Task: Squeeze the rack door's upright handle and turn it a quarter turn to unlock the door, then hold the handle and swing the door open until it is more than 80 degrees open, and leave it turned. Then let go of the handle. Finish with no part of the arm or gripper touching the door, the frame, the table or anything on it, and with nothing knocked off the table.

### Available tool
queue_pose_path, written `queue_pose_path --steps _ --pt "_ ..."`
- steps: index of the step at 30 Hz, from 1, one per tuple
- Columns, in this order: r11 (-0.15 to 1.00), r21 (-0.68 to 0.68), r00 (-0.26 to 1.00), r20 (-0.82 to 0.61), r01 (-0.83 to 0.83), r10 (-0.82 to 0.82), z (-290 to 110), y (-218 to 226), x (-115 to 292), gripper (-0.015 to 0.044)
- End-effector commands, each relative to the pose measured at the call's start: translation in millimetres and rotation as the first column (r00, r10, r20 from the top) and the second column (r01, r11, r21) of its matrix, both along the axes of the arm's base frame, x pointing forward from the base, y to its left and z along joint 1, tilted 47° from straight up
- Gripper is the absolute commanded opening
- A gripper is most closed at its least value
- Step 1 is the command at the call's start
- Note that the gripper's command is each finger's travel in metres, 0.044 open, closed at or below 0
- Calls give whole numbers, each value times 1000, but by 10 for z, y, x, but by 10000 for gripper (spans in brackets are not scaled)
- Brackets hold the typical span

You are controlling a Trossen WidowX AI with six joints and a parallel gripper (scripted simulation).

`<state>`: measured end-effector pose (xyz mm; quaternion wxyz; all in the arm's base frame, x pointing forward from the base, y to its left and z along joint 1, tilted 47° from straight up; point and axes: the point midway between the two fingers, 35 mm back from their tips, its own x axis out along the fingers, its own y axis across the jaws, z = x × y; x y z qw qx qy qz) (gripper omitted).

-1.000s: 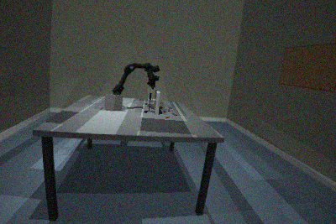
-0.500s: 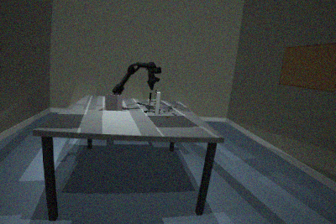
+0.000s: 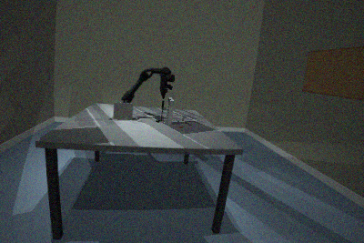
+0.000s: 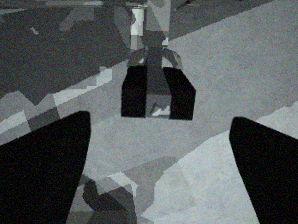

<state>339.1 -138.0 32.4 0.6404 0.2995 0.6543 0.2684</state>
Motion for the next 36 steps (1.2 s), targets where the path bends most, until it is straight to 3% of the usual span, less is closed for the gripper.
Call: queue_pose_path --steps 1,36 --pt "1000 1 1000 4 -5 5 -24 33 22 287" --pt "999 -20 998 -44 -46 45 -411 452 4 287"
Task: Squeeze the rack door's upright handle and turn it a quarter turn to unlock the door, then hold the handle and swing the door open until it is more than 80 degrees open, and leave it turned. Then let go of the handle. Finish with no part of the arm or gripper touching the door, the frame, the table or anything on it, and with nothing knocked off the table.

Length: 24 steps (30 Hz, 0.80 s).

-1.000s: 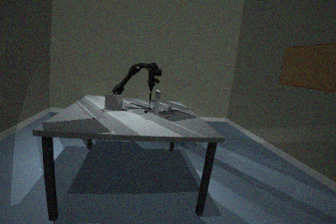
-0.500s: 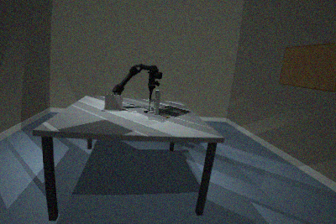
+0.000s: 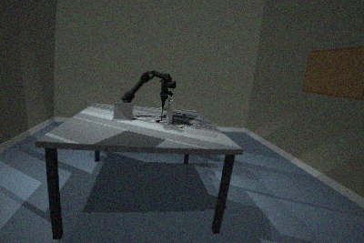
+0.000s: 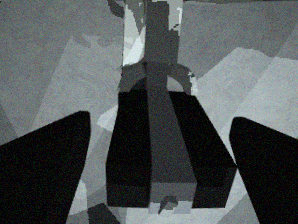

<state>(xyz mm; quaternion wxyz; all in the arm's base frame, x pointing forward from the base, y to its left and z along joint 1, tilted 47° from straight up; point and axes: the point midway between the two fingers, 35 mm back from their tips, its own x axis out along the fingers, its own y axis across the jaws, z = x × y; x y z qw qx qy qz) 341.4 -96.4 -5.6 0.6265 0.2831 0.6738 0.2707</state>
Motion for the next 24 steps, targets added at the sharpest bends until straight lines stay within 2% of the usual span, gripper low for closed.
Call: queue_pose_path --steps 1,5,12,24 --pt "1000 -2 1000 -12 -3 3 -42 48 -21 287" --pt "1000 -4 1000 -15 -5 5 -68 79 -26 287" --pt "1000 -4 1000 -15 -5 5 -68 79 -26 104" --pt "1000 -4 1000 -15 -5 5 -68 79 -26 24"
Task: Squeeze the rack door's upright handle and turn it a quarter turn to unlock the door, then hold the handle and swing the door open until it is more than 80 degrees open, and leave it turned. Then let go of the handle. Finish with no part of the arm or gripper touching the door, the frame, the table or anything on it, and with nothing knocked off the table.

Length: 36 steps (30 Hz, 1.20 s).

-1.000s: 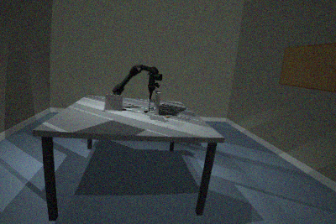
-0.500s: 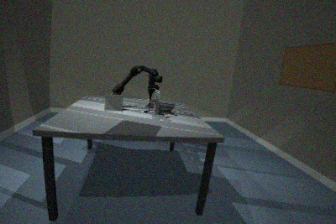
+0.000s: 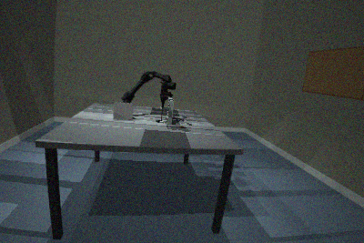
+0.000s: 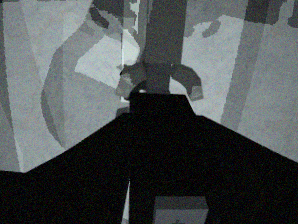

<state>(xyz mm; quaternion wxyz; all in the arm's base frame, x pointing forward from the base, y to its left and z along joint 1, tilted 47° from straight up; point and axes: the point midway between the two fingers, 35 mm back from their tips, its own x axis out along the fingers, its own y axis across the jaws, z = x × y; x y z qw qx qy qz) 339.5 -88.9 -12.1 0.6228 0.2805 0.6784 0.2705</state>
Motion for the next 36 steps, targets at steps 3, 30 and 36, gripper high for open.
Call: queue_pose_path --steps 3,30,36 --pt "1000 0 1000 -6 3 -3 -2 4 -8 15" --pt "686 -386 354 -643 616 -679 -2 3 -8 15" --pt "547 -534 67 -673 645 -736 -2 4 -8 15"
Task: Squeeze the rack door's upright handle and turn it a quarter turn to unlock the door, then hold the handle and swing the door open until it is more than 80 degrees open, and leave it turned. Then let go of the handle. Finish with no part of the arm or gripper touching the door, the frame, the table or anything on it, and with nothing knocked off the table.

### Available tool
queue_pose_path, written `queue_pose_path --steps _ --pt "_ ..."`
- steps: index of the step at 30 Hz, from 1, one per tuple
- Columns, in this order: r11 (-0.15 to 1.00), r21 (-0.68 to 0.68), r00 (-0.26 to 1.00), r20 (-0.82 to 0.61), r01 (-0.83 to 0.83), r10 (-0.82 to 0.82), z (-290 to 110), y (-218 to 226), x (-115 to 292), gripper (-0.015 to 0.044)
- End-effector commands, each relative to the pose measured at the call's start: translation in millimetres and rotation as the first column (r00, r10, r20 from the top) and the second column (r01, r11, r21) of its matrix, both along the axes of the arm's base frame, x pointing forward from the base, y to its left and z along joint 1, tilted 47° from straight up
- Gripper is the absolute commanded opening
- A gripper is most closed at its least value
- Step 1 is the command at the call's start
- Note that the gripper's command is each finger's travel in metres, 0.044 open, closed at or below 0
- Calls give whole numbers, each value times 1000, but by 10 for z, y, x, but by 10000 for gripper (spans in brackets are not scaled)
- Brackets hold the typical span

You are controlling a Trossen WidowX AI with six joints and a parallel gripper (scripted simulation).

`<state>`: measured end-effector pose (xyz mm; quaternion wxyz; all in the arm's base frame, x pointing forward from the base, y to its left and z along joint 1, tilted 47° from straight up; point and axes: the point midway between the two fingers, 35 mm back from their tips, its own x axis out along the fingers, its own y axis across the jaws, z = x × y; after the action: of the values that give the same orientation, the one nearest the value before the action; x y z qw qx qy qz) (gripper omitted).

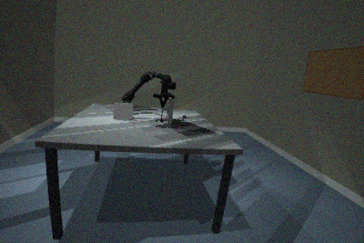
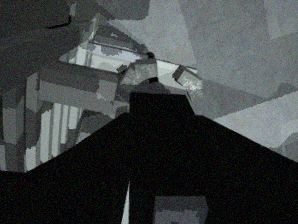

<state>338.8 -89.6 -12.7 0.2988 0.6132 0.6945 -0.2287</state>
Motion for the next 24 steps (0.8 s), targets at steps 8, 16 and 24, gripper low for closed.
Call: queue_pose_path --steps 8,16,24 --pt "940 -91 877 -339 329 -339 3 10 -1 15" --pt "932 -101 861 -359 347 -360 3 10 -1 15" --pt "932 -101 861 -359 347 -360 3 10 -1 225"
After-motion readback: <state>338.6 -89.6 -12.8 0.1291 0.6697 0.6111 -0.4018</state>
